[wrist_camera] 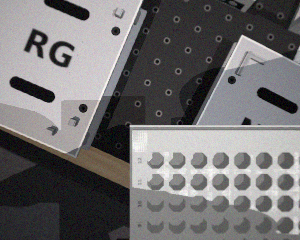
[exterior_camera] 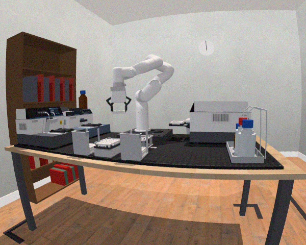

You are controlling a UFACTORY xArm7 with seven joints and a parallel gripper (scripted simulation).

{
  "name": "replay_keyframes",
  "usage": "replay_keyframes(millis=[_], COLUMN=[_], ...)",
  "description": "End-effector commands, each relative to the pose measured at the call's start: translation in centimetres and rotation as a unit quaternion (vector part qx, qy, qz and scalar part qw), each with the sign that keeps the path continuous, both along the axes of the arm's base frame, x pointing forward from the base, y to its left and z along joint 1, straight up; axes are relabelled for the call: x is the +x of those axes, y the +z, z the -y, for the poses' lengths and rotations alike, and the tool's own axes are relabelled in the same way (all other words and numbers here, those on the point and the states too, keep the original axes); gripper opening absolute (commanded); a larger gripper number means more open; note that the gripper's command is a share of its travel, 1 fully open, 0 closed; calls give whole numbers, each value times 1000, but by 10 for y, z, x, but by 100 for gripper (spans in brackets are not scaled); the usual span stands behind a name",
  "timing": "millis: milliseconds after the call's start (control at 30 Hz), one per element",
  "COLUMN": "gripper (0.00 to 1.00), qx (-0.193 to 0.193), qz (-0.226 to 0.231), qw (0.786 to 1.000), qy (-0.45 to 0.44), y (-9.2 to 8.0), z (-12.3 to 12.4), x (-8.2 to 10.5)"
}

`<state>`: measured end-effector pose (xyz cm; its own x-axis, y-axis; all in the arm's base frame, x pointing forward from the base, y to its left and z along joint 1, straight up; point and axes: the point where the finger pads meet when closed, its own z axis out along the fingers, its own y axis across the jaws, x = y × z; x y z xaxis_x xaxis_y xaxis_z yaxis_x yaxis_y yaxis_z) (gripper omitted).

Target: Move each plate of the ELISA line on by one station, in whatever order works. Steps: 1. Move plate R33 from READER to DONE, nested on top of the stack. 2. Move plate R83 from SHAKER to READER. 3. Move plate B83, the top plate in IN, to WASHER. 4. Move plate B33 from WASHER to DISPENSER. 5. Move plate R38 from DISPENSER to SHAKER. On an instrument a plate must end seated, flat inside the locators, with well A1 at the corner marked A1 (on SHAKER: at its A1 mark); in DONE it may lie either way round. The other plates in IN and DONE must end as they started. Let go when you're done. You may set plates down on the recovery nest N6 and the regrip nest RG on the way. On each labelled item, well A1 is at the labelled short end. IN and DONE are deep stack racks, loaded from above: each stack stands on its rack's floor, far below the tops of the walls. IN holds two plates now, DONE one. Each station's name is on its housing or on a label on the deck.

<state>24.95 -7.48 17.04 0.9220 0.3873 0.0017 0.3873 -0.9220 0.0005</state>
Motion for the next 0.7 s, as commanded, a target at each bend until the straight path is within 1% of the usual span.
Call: replay_keyframes(millis=[0, 167, 500, 667], gripper=[0, 0, 0, 0], qx=[0, 0, 0, -1], qz=[2, 2, 2, 1], qw=[1000, 999, 999, 997], qy=[24, 53, 53, 82], y=[1, 1, 1, 1], z=[14, 29, 52, 68], x=[-5, -11, -21, -27])
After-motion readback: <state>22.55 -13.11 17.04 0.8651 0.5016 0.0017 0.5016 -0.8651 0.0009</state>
